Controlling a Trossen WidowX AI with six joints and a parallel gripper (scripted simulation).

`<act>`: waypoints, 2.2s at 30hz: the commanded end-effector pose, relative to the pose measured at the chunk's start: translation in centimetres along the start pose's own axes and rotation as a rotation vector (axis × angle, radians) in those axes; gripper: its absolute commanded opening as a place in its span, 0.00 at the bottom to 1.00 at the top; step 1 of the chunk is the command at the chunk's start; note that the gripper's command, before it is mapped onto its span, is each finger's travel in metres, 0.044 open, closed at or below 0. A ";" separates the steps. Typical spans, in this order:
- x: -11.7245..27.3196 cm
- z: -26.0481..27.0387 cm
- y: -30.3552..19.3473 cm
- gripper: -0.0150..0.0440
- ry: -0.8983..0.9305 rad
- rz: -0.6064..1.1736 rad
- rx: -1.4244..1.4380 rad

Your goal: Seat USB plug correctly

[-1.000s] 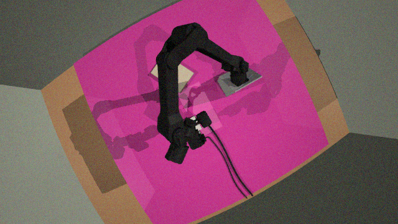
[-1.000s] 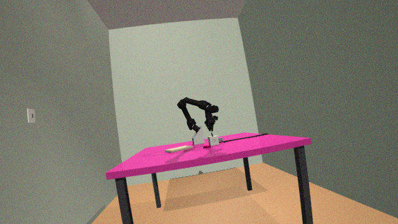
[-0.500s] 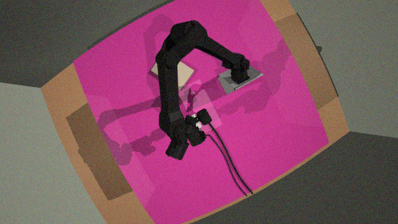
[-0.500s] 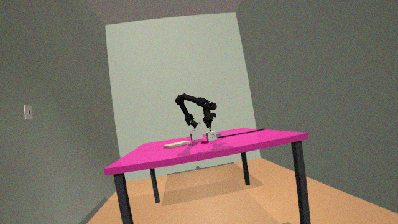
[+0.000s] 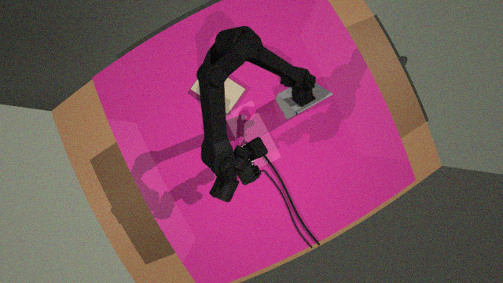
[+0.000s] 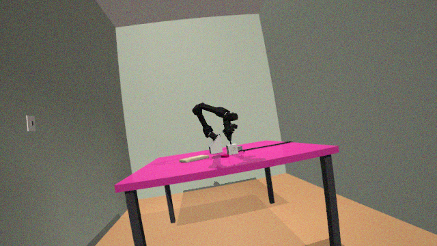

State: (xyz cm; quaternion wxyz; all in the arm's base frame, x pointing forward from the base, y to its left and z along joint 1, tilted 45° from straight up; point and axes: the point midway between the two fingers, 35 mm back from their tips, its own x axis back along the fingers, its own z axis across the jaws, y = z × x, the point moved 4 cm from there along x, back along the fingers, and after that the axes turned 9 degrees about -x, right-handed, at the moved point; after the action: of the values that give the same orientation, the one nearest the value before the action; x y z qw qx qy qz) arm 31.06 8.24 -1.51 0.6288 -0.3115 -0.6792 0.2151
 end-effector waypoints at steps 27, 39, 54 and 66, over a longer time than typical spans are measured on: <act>0.2 0.0 0.0 0.25 0.001 0.000 0.000; 1.0 0.0 0.0 0.25 0.001 -0.001 0.000; 2.0 0.0 0.0 0.25 0.001 -0.001 0.000; 2.8 0.0 0.0 0.25 0.002 -0.002 0.000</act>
State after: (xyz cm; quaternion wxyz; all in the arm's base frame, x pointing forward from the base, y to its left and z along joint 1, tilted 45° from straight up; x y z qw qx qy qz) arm 30.91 9.93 0.17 0.6302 -0.3116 -0.6766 0.2193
